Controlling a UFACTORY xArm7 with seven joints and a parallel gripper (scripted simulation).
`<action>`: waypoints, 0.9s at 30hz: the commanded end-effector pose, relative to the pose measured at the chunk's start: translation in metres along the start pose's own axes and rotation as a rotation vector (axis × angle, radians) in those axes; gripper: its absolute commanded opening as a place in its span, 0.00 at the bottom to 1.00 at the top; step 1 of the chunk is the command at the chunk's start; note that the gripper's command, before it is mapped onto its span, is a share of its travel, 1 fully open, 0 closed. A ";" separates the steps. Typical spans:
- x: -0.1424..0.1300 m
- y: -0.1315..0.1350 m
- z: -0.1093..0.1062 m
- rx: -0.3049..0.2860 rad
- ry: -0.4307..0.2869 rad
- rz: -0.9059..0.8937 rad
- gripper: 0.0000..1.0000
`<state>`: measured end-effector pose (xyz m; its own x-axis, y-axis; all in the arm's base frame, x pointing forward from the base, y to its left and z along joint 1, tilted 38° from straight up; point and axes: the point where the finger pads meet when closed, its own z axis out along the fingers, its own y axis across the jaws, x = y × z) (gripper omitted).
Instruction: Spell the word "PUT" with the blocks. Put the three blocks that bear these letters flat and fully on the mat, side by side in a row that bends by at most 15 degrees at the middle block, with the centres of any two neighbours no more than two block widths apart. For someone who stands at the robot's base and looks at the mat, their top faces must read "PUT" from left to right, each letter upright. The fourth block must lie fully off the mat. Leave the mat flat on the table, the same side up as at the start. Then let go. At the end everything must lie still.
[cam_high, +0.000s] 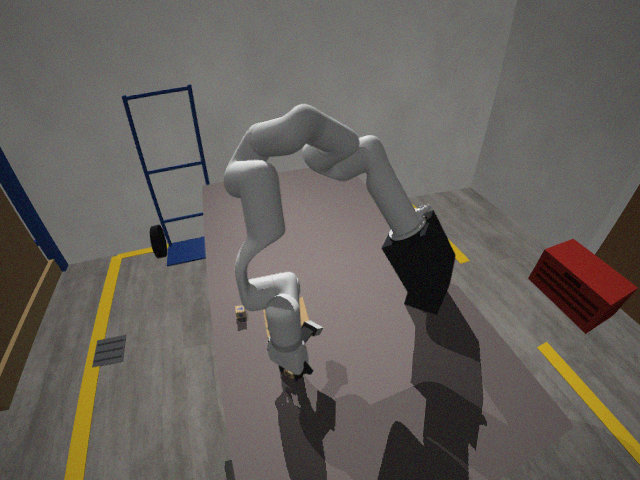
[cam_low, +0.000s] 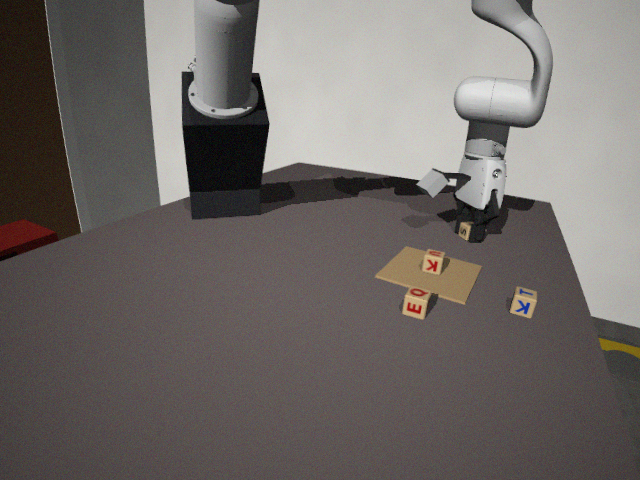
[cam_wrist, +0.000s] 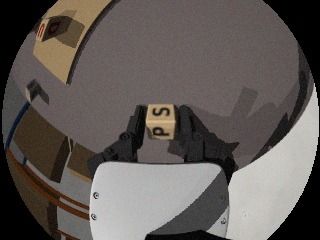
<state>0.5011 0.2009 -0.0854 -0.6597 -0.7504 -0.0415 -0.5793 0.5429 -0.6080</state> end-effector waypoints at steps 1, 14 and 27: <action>-0.002 0.001 -0.001 -0.001 -0.004 0.000 0.47; -0.002 0.001 -0.001 -0.001 -0.004 0.000 0.27; -0.002 0.001 -0.001 -0.001 -0.004 0.000 0.27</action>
<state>0.5011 0.2009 -0.0854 -0.6596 -0.7505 -0.0416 -0.5794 0.5429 -0.6079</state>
